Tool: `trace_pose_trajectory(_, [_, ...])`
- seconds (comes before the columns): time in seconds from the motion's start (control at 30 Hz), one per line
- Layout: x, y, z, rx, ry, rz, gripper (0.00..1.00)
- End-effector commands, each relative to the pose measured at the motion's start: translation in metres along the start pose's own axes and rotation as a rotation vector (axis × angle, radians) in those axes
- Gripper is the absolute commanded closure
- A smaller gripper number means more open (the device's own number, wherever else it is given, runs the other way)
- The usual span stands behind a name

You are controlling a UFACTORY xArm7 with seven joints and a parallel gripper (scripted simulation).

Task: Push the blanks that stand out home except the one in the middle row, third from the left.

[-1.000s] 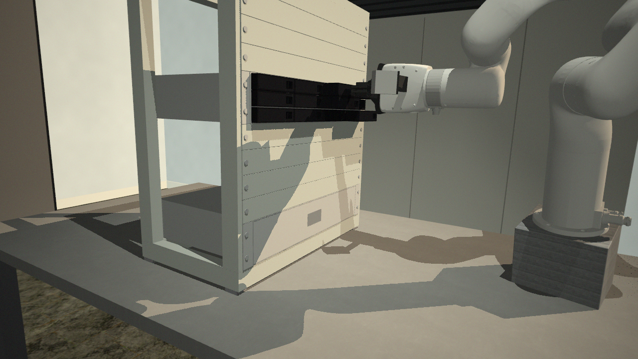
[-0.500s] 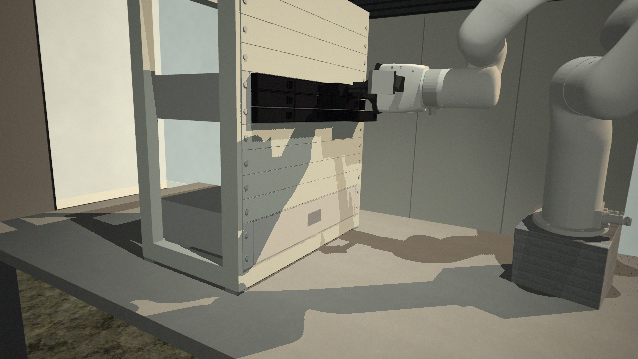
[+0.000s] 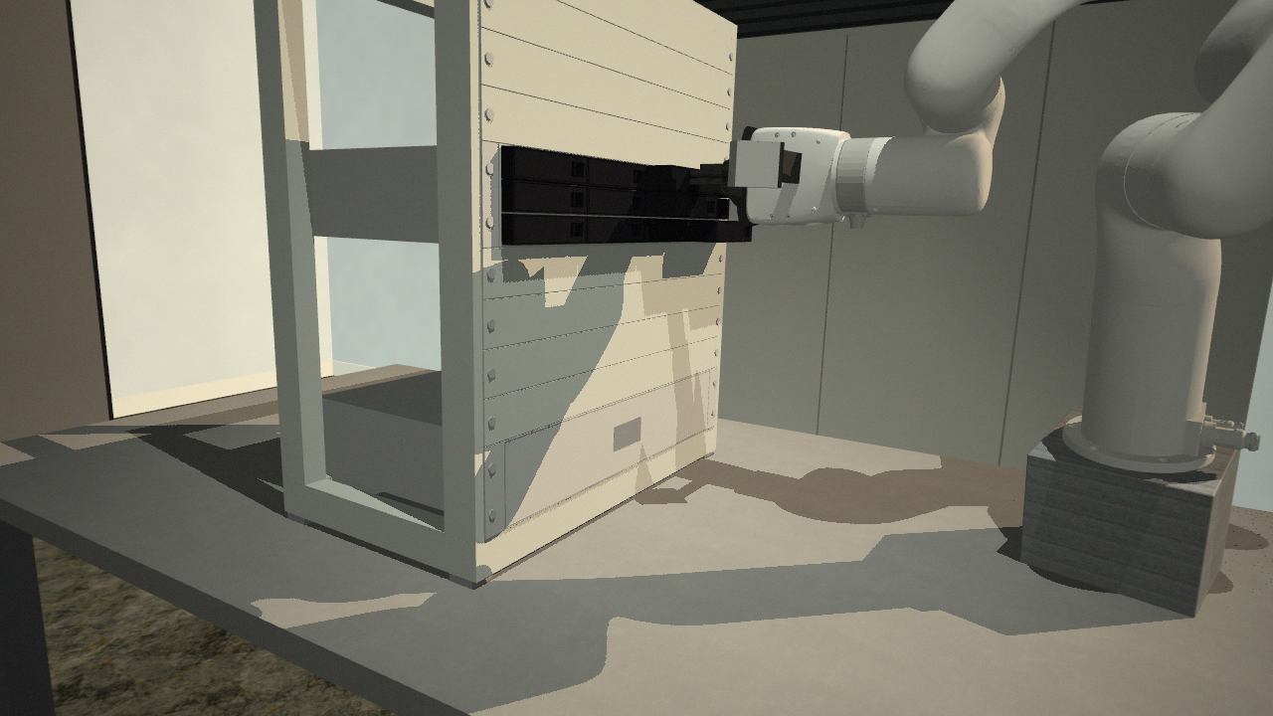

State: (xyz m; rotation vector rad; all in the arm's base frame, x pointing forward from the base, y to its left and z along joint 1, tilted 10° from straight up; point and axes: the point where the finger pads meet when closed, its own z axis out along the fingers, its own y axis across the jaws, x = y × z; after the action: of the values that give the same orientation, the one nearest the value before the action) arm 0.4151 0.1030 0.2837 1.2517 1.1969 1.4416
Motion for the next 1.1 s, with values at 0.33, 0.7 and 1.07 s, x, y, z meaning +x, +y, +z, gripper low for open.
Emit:
trace_pose_trajectory(0.33, [0.000,0.002,0.010,-0.003,0.000,0.000,1.00])
trace_pose_trajectory(0.7, [0.000,0.002,0.018,-0.003,0.000,0.000,1.00])
trace_pose_trajectory(1.07, [0.000,0.002,0.020,-0.003,0.000,0.000,1.00])
